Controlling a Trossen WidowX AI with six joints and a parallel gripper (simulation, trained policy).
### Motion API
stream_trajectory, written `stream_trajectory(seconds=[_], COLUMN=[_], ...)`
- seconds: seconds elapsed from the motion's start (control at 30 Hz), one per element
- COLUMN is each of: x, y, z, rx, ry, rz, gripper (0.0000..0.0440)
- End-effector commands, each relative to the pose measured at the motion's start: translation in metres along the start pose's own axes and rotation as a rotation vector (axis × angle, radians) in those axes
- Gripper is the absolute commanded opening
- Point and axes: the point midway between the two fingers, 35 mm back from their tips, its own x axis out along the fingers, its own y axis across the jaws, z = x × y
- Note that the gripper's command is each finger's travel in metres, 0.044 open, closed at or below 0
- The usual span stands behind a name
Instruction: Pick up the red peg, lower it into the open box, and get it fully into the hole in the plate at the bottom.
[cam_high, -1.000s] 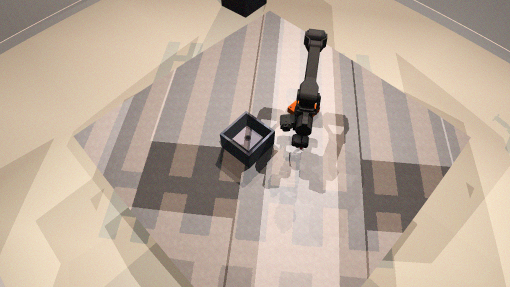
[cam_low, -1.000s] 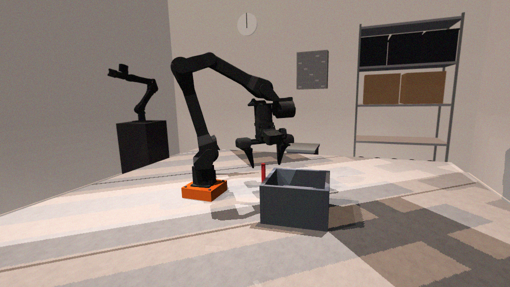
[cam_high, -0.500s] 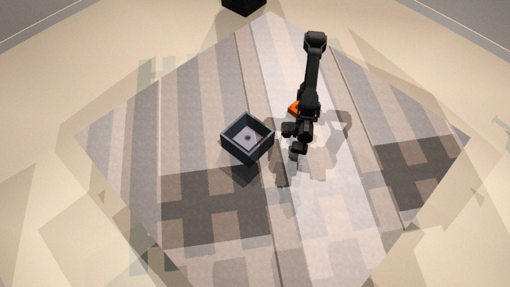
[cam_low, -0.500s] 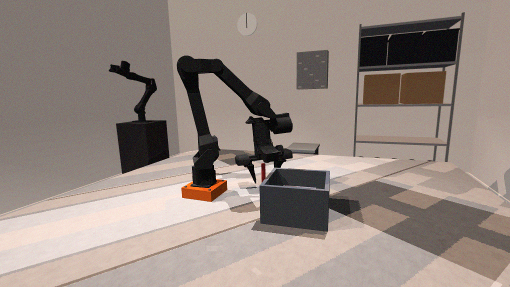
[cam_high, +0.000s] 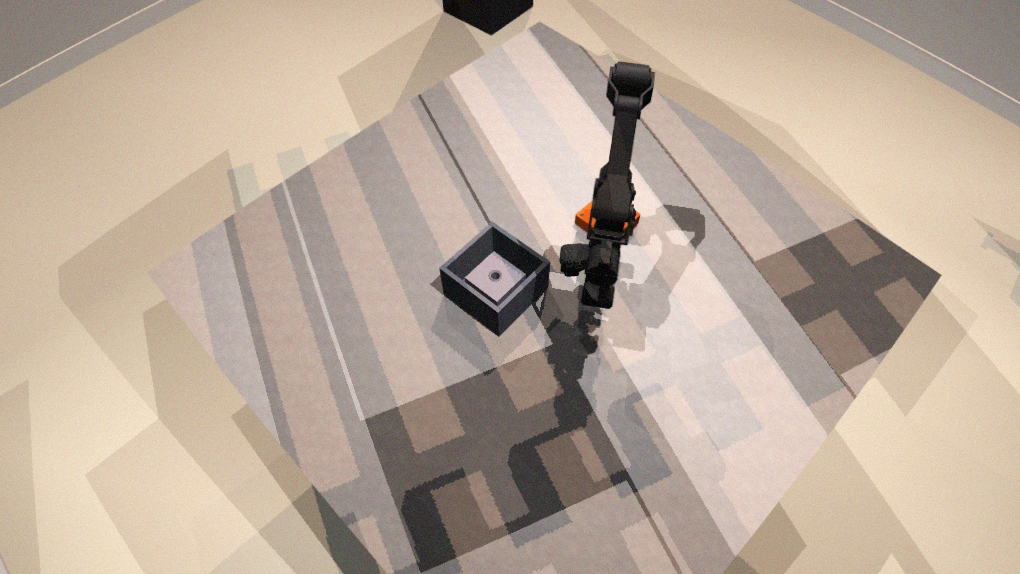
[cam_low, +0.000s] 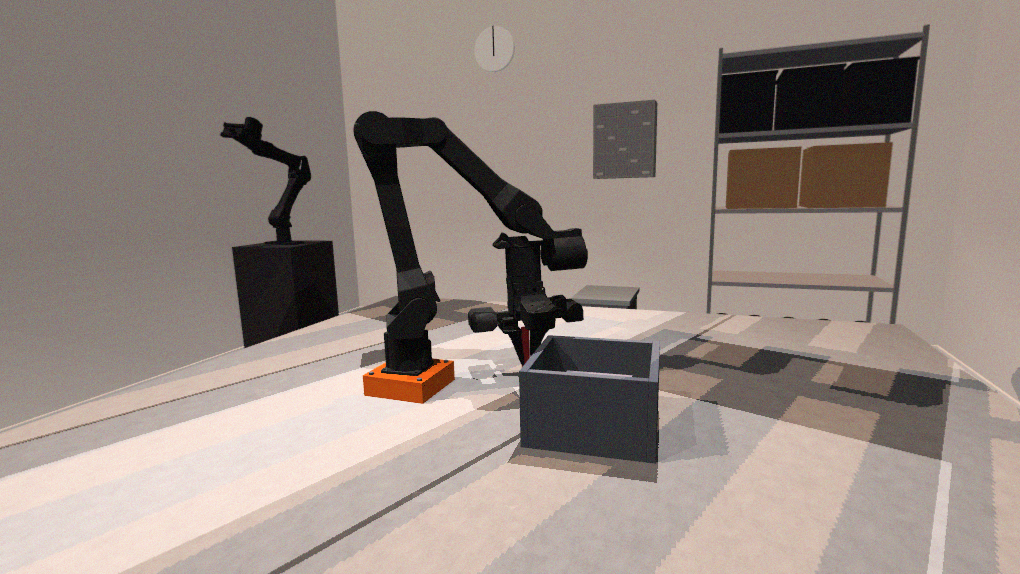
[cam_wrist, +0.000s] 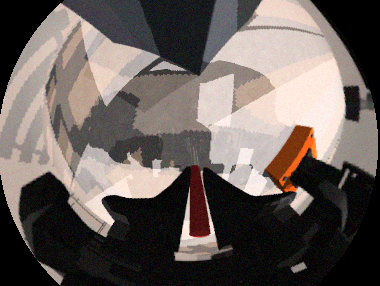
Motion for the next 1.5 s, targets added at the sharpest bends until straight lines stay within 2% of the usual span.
stream_trajectory(seconds=[0.0, 0.47, 0.93, 1.47], x=[-0.010, -0.055, -0.101, -0.115], y=[0.007, 0.016, 0.031, 0.034], z=[0.007, 0.041, 0.088, 0.156], rx=[-0.023, -0.117, -0.112, -0.016], ry=[-0.035, -0.181, -0.291, -0.344], rz=[0.035, 0.089, 0.119, 0.112], gripper=[0.0000, 0.0000, 0.0000, 0.0000])
